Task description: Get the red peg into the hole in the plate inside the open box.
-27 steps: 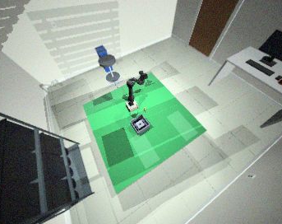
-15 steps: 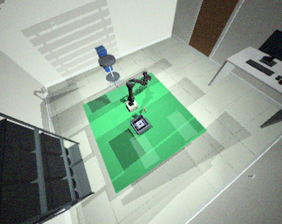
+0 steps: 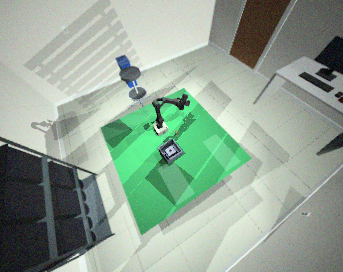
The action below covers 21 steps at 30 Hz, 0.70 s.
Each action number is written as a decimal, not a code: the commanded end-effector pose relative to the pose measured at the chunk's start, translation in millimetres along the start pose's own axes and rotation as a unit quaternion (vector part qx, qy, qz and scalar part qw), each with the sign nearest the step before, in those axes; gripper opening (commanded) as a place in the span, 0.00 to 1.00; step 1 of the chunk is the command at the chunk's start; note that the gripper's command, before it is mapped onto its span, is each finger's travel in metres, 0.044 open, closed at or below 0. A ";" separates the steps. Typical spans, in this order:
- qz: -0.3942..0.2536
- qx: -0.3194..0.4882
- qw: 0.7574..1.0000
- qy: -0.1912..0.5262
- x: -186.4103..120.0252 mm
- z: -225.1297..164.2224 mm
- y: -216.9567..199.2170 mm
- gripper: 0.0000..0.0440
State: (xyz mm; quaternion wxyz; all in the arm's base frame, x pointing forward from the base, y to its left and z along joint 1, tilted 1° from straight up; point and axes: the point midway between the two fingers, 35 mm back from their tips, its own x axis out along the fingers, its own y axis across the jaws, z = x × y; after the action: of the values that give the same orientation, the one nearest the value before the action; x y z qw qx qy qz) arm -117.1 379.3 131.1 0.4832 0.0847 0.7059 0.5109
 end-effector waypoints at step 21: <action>-0.210 0.284 0.914 -0.202 -144.0 107.0 -113.0 1.00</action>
State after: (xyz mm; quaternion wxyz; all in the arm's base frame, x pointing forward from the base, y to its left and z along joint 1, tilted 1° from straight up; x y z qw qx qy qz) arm 60.4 323.9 122.5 0.6522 0.1562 0.7133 0.2038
